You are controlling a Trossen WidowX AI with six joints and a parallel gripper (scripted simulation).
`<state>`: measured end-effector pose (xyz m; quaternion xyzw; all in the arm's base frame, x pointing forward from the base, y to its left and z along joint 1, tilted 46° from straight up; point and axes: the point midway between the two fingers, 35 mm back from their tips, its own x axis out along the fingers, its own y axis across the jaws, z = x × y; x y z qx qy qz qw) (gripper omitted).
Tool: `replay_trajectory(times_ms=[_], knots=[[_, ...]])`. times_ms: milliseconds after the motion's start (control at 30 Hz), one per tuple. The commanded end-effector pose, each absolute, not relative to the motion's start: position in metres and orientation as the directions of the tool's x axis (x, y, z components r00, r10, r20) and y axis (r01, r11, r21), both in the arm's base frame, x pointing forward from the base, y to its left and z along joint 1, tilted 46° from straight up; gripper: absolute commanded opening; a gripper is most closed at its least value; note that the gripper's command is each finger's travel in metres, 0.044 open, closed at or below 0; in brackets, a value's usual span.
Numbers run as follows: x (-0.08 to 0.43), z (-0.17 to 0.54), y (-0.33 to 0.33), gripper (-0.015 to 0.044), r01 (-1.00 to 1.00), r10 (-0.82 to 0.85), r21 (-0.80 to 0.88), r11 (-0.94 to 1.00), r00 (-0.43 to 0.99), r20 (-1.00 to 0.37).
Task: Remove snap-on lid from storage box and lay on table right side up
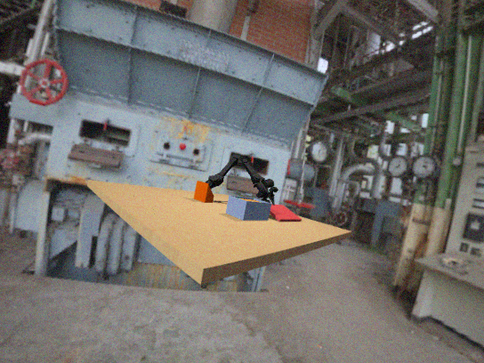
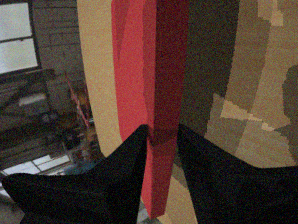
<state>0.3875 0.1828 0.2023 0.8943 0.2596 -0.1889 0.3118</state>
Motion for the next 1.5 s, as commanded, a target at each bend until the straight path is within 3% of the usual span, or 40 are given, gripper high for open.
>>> replay_trajectory(times_ms=[0,267,333,533,1467], knots=[[0.388,0.204,0.183,0.0053,0.591,0.348,0.454,-0.667,0.786,-0.511],[0.388,0.206,0.182,0.0263,0.604,0.352,0.446,-0.66,0.773,-0.528],[0.388,0.206,0.182,0.0275,0.604,0.352,0.446,-0.66,0.773,-0.528],[0.375,0.203,0.185,0.0432,0.605,0.352,0.445,-0.661,0.773,-0.528],[0.32,0.209,0.193,0.044,0.606,0.353,0.442,-0.662,0.771,-0.529]])
